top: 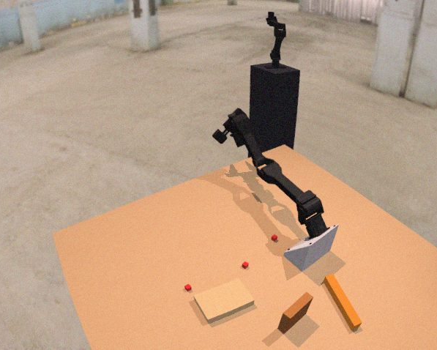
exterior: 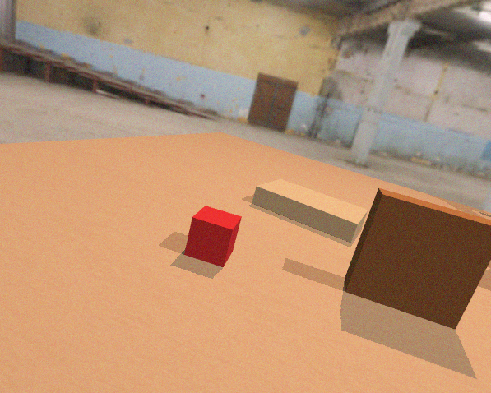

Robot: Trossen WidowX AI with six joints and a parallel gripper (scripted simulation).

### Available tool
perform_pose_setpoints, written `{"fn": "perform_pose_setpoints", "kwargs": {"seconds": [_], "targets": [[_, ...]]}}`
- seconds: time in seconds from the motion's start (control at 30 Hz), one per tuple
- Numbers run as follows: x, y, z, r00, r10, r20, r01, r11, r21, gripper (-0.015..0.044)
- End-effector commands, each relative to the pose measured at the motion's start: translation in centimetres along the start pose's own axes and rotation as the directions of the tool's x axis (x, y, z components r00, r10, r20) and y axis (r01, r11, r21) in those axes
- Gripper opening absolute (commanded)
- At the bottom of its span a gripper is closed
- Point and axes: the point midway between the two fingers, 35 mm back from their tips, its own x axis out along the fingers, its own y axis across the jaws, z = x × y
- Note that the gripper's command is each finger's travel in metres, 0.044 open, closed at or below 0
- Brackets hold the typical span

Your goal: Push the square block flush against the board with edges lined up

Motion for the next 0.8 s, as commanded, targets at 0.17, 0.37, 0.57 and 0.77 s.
{"fn": "perform_pose_setpoints", "kwargs": {"seconds": [0.17,0.37,0.57,0.77], "targets": [[-0.9,0.1,-1.8,0.998,0.016,-0.057,-0.015,1.0,0.018,0.0242],[-4.0,2.5,-6.8,0.974,0.08,-0.213,-0.071,0.996,0.051,0.0085],[-7.9,5.2,-11.4,0.921,0.142,-0.364,-0.116,0.989,0.093,0.0],[-12.7,7.9,-15.8,0.839,0.208,-0.503,-0.166,0.978,0.126,0.0]]}}
